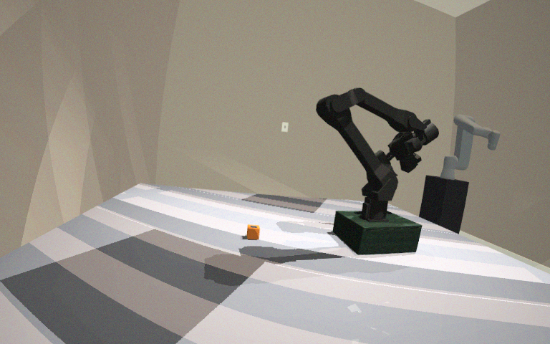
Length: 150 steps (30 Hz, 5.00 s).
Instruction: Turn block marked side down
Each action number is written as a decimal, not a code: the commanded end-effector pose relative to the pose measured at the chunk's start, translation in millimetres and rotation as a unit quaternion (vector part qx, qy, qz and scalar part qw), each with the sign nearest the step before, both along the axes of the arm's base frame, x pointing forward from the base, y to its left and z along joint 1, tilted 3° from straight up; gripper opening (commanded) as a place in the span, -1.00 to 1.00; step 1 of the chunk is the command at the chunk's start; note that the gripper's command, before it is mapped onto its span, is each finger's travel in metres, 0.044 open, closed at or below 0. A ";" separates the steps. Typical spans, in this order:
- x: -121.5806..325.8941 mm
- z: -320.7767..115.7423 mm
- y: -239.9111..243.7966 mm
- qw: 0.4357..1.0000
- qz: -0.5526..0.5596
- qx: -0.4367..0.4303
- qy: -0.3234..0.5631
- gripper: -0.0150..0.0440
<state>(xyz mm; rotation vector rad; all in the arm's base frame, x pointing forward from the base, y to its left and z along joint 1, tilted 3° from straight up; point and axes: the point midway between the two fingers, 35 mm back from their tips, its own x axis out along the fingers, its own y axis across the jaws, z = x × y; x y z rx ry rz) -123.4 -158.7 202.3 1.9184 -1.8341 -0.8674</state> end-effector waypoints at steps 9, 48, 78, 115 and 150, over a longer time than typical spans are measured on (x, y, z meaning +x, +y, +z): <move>35.1 -11.3 -40.8 0.980 0.167 0.069 0.081 1.00; 368.5 -94.9 -14.6 0.130 0.792 -0.077 0.591 1.00; 461.9 -169.1 128.6 -0.321 0.677 -0.276 0.603 1.00; 464.0 -209.3 127.2 -0.321 0.677 -0.275 0.603 0.02; 464.7 -186.6 127.9 -0.279 0.656 -0.323 0.622 -0.49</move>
